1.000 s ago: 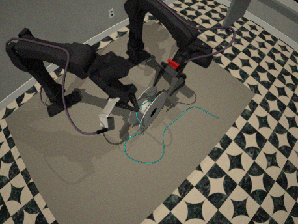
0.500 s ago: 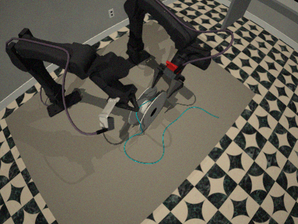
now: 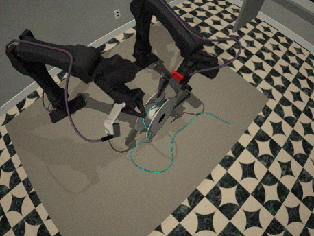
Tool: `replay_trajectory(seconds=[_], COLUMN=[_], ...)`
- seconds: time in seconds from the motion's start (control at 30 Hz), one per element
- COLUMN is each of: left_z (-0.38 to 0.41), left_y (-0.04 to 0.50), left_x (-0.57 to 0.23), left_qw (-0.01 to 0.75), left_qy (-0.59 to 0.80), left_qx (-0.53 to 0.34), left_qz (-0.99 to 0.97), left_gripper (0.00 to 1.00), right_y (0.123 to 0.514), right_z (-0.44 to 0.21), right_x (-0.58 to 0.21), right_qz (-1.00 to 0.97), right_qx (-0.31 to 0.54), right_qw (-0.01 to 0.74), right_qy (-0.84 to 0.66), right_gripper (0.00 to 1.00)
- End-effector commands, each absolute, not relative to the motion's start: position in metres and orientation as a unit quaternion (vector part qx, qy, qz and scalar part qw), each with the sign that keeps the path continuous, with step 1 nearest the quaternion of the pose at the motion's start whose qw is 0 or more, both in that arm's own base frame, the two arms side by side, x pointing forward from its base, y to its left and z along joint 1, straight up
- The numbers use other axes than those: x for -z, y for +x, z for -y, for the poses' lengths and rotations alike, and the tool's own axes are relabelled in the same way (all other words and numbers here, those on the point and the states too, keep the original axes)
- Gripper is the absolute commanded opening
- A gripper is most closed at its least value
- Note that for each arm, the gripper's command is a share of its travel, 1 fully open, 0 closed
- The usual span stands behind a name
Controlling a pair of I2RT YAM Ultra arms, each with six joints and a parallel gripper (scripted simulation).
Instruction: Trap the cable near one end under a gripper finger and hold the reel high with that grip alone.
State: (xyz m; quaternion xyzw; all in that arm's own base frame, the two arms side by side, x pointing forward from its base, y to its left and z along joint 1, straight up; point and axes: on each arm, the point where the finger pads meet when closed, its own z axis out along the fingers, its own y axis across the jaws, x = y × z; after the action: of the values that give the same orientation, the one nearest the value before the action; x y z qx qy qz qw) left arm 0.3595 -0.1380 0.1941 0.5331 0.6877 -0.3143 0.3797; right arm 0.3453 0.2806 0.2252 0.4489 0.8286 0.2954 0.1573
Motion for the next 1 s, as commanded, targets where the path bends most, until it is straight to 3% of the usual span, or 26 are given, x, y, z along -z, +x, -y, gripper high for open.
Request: replay_trajectory(seconds=[0.0,0.97], left_z=[0.148,0.171], left_y=[0.366,0.368], left_x=[-0.191,-0.197], left_qw=[0.388,0.406], left_qy=[0.532,0.538], left_qx=[0.313,0.305], left_qz=[-0.684,-0.673], left_gripper=[0.75,0.75], right_y=[0.347,0.349], right_z=[-0.281,-0.274], right_x=[-0.239,-0.222], right_qz=[-0.827,-0.828], right_qx=[-0.304,-0.289], right_qw=[0.168,0.166], right_qy=[0.442,0.451], right_gripper=[0.0,0.0])
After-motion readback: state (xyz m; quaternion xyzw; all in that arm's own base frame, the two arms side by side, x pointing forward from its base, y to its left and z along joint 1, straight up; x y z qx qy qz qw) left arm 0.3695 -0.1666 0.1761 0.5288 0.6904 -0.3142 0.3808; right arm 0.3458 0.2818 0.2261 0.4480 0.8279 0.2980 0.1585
